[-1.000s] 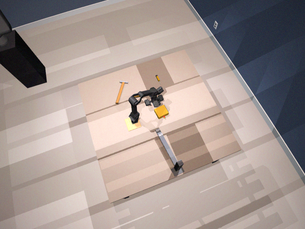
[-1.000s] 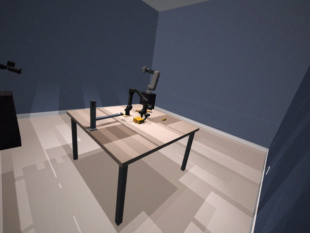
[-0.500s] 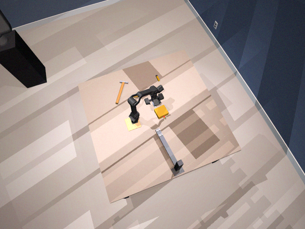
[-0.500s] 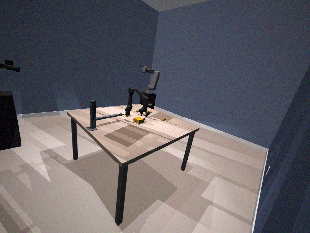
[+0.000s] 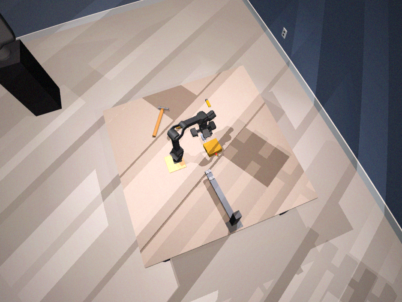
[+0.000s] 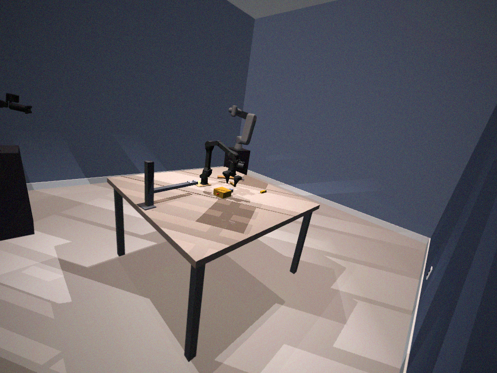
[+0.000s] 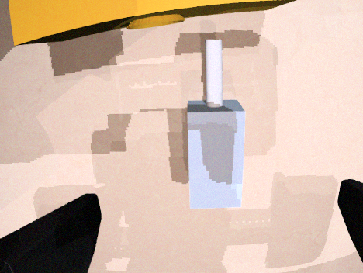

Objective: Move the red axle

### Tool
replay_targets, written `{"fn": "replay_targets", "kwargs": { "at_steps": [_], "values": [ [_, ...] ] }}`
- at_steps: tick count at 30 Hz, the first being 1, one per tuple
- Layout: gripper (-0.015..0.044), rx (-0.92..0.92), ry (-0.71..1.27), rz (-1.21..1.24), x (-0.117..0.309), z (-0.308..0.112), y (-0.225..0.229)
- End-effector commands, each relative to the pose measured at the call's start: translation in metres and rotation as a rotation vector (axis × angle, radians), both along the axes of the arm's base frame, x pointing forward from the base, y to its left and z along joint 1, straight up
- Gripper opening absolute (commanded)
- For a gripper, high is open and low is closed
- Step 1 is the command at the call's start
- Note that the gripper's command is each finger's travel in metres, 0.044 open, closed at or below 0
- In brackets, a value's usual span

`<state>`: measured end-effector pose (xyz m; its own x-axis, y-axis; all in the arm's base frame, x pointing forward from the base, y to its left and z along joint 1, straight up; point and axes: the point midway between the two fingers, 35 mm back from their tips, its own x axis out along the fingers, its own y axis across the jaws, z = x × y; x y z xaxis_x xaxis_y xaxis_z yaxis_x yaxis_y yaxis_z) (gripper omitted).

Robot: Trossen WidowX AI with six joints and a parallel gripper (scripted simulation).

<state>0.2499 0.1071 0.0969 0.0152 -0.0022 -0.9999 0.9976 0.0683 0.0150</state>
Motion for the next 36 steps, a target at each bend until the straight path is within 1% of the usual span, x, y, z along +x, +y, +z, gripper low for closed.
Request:
{"fn": "replay_targets", "kwargs": {
  "at_steps": [1, 18, 36],
  "values": [
    [0.0440, -0.002, 0.003, 0.105, 0.003, -0.001, -0.005],
    [0.0440, -0.026, 0.004, 1.467, 0.037, 0.002, -0.079],
    [0.0440, -0.042, 0.011, 2.260, 0.047, 0.004, -0.153]
  ]
}}
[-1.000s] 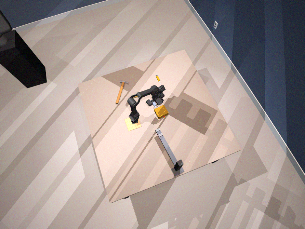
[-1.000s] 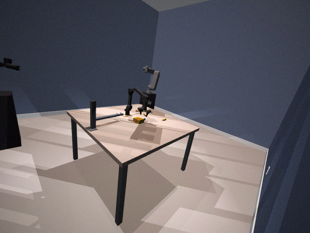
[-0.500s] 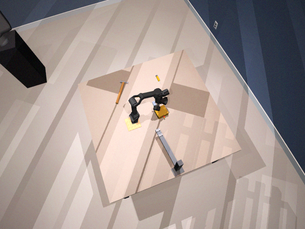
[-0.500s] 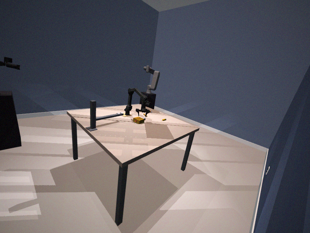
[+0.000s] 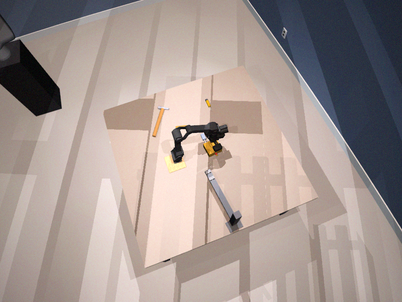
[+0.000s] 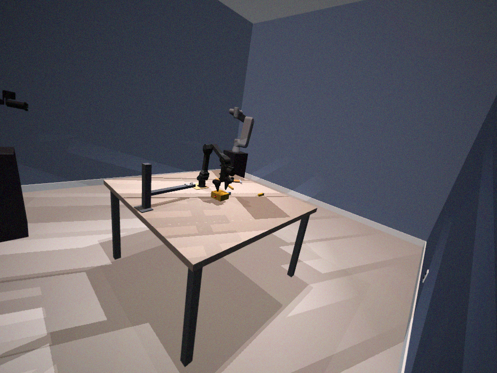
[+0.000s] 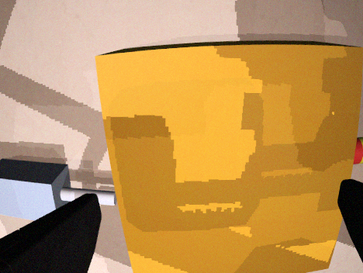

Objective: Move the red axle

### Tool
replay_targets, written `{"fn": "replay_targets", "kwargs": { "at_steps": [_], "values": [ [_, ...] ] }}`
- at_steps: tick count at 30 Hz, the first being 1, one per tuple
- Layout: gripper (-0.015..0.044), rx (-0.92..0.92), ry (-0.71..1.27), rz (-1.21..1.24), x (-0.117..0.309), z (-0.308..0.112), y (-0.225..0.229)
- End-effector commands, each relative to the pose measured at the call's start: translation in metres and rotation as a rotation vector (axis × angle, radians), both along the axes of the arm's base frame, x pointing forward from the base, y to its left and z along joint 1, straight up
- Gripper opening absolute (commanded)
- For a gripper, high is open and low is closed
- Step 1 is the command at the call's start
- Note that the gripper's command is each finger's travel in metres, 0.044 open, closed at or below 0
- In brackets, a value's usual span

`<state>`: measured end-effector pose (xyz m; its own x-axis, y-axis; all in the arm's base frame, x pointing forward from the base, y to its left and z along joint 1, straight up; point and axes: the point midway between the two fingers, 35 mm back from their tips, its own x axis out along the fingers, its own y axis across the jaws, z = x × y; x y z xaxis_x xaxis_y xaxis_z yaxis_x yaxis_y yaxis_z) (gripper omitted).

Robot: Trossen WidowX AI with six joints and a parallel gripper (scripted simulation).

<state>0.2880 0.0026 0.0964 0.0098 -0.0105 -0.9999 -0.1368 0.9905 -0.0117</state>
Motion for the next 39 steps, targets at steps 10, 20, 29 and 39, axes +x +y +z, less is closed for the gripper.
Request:
{"fn": "replay_targets", "kwargs": {
  "at_steps": [10, 20, 29, 39],
  "values": [
    [0.0440, -0.016, 0.003, 1.112, 0.009, 0.005, -0.074],
    [0.0440, -0.023, 0.009, 1.579, 0.008, 0.005, -0.084],
    [0.0440, -0.023, 0.009, 1.579, 0.008, 0.005, -0.084],
    [0.0440, -0.023, 0.009, 1.579, 0.008, 0.003, -0.084]
  ]
}}
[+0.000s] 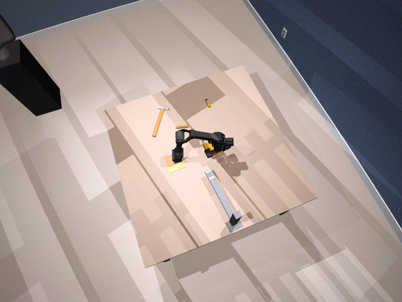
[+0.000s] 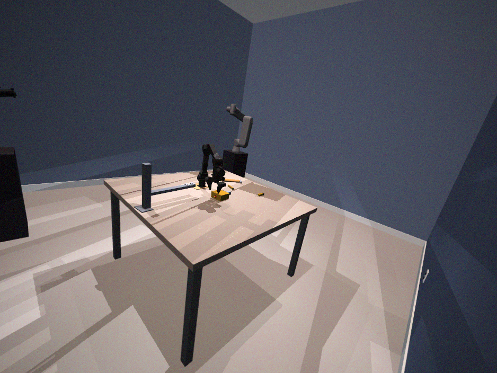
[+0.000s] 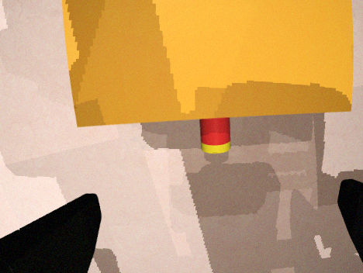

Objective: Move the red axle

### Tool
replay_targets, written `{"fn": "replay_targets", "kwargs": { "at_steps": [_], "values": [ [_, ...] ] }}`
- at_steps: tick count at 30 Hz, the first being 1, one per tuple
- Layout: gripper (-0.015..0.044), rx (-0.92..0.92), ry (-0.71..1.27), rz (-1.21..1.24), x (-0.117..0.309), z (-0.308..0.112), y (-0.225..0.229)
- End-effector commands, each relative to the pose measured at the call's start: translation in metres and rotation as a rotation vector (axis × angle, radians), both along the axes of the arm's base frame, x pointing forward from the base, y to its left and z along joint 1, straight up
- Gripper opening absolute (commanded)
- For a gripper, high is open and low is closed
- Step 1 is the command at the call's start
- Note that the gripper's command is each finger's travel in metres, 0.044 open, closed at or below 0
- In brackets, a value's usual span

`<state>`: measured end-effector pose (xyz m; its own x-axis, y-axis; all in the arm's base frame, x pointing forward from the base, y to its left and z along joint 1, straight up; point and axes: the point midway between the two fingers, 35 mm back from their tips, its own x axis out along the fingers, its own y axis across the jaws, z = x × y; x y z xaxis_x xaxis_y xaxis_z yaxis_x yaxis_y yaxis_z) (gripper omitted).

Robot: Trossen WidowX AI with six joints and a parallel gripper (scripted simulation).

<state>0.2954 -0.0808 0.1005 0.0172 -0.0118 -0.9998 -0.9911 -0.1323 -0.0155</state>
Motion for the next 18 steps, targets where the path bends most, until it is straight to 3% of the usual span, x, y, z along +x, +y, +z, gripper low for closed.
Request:
{"fn": "replay_targets", "kwargs": {
  "at_steps": [1, 18],
  "values": [
    [0.0440, 0.001, -0.002, 0.013, 0.001, -0.002, 0.000],
    [0.0440, 0.001, -0.002, 0.013, 0.002, -0.030, -0.001]
  ]
}}
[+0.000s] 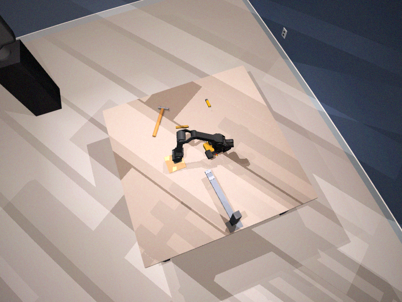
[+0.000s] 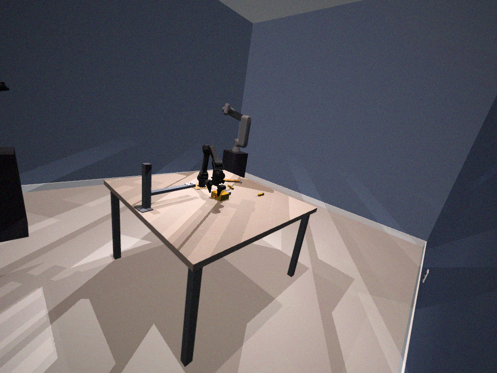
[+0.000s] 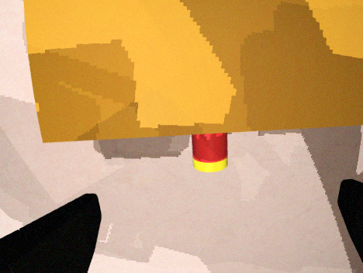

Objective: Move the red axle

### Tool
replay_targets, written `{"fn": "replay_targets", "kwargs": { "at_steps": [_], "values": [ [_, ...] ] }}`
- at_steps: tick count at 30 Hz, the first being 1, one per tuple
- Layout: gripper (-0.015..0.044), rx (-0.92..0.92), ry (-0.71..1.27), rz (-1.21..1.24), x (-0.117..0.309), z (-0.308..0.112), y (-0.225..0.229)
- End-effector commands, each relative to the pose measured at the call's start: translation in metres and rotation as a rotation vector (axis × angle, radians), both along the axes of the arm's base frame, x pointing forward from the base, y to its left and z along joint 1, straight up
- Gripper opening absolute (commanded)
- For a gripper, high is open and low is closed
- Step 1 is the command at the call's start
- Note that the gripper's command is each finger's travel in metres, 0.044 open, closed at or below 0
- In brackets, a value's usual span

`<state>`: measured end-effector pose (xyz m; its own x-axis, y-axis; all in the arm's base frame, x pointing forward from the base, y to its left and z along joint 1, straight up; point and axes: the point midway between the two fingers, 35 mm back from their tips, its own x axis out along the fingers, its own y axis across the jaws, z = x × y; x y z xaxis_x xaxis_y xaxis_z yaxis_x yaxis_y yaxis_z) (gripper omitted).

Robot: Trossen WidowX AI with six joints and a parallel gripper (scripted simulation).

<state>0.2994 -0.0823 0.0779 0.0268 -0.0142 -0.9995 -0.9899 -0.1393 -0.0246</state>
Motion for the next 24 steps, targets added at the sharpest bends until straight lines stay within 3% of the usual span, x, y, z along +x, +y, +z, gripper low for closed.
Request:
{"fn": "replay_targets", "kwargs": {
  "at_steps": [1, 22, 24],
  "values": [
    [0.0440, 0.003, 0.008, 0.006, -0.002, -0.009, 0.001],
    [0.0440, 0.003, 0.008, 0.006, -0.003, -0.027, 0.001],
    [0.0387, 0.001, 0.005, 0.000, -0.002, -0.026, 0.000]
  ]
}}
